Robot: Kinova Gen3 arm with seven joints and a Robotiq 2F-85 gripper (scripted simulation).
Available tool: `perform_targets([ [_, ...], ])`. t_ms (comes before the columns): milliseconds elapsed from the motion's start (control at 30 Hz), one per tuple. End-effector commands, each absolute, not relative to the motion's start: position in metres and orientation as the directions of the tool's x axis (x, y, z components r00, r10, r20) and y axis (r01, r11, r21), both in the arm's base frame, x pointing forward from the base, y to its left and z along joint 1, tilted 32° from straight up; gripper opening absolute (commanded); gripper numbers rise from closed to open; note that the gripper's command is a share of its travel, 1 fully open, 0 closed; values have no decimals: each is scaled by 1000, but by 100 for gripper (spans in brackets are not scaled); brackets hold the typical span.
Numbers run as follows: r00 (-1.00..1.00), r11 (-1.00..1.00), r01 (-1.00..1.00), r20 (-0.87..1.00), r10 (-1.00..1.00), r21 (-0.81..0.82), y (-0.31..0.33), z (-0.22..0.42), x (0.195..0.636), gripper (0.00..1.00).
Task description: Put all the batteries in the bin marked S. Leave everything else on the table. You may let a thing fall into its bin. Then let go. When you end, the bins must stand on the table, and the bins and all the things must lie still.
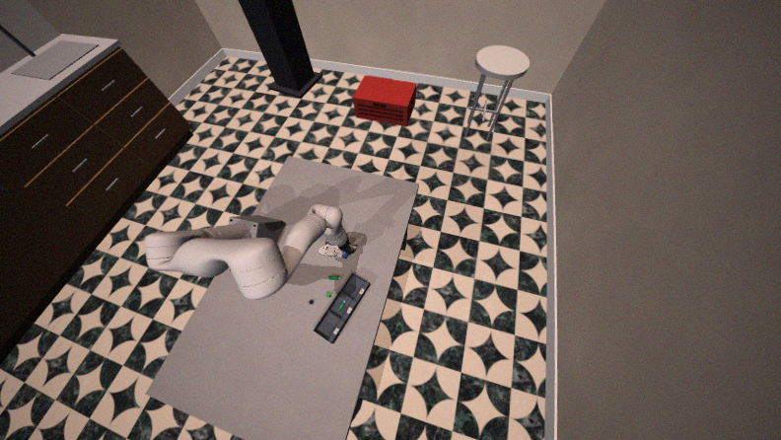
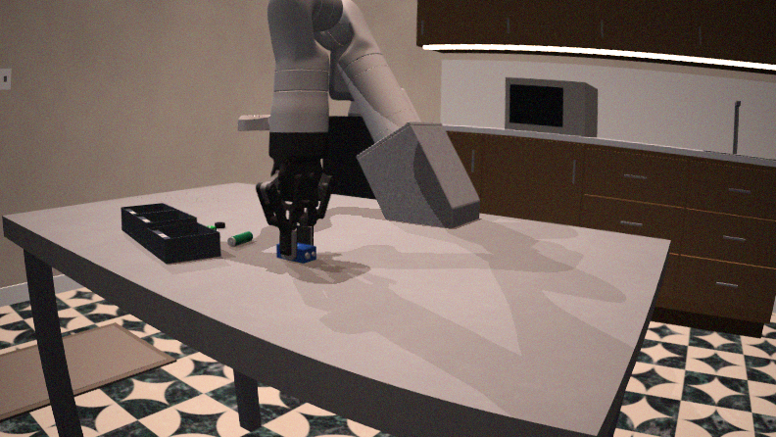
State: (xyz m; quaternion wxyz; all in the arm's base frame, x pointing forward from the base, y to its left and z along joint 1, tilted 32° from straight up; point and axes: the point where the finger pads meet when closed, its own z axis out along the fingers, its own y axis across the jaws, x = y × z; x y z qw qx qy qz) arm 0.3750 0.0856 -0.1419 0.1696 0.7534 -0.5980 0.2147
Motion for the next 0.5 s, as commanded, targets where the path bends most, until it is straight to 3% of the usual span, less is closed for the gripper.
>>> perform_targets([
  [0,193,-228,-974,526,-828,-2,86,-142,375,22],
  [467,193,-228,-974,526,-828,-2,89,-136,375,22],
])
